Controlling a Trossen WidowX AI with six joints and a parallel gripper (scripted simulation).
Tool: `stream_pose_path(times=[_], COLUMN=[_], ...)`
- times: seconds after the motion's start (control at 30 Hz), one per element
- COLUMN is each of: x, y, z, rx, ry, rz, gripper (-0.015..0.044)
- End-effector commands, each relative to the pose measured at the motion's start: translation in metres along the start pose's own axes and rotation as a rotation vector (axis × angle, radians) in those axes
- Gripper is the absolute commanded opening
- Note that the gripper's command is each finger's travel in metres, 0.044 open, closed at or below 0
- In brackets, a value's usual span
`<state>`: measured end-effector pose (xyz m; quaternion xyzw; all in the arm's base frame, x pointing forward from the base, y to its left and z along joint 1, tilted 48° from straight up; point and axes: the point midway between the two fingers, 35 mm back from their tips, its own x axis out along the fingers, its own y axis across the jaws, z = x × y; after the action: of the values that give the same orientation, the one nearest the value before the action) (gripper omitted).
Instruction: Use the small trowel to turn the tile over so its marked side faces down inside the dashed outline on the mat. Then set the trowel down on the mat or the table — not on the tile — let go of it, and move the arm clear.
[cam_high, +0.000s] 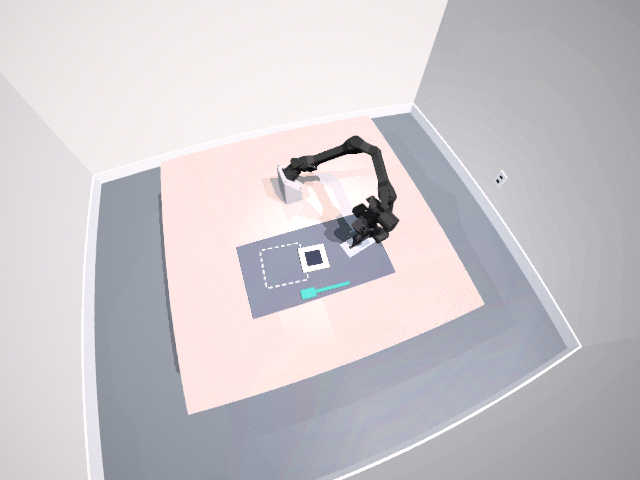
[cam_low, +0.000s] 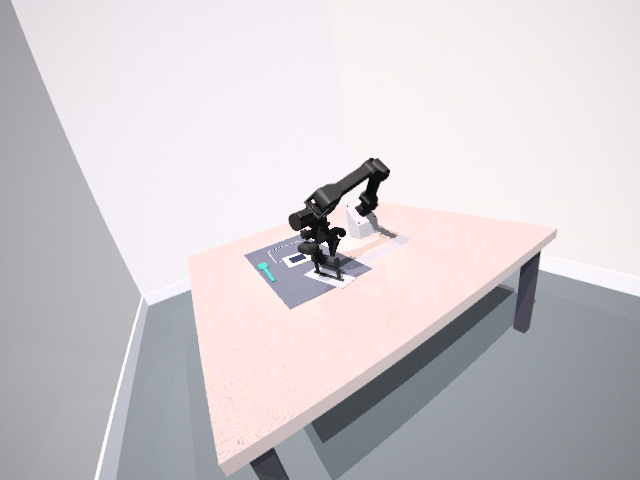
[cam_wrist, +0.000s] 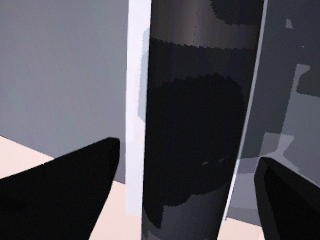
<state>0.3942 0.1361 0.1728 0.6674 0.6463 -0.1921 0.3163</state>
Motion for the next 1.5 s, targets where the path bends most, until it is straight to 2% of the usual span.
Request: stream_pose_path(times=[0.0, 0.37, 0.53, 0.97, 1.47], x=[0.001, -0.002, -0.044, -0.043, -0.019], y=[-0.001, -0.001, -0.001, 0.001, 0.002], z=[0.000, 0.000, 0.000, 0.010, 0.010], rx=[0.007, 0.008, 0.029, -0.032, -0.032], ry=[0.003, 0.002, 0.000, 0.000, 0.000], rz=[-0.003, -0.003, -0.004, -0.004, -0.004], gripper=[0.0270, 0.0270, 0.0270, 0.0270, 0.0270])
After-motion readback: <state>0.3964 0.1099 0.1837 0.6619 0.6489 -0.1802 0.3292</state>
